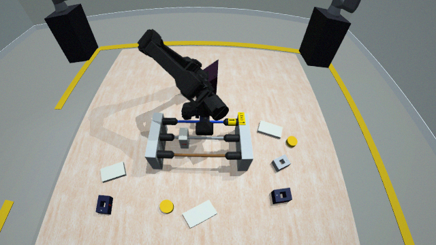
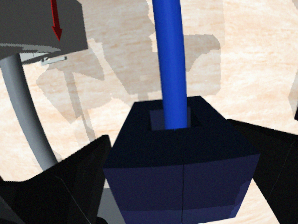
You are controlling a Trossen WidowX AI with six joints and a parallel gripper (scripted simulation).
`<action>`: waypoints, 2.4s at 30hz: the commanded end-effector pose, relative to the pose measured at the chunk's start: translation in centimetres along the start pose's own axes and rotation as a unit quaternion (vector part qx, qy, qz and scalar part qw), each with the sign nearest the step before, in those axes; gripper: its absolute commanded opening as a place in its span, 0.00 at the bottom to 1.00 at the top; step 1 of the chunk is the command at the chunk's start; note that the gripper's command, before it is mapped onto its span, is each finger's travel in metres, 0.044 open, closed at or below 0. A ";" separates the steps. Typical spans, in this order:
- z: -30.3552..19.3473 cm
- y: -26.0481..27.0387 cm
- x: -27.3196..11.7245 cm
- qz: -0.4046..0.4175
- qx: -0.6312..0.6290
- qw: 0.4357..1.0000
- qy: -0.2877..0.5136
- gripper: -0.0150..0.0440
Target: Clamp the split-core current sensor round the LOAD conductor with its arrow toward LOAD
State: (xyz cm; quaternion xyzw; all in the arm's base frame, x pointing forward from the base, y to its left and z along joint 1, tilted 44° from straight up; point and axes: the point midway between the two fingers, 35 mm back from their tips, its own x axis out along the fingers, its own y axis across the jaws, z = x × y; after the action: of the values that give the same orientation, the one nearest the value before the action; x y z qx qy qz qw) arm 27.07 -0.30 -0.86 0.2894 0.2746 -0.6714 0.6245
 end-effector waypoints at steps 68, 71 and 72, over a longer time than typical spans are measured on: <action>-2.6 -3.9 -9.7 0.051 -0.198 0.967 -0.153 1.00; -4.2 -6.1 -9.1 0.093 -0.298 0.919 -0.240 1.00; -4.6 -6.8 -9.0 0.108 -0.329 0.899 -0.269 1.00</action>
State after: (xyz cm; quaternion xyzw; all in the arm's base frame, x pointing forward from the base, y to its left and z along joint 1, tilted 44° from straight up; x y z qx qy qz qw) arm 23.00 9.26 3.87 0.0203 0.2830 -0.5797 0.7638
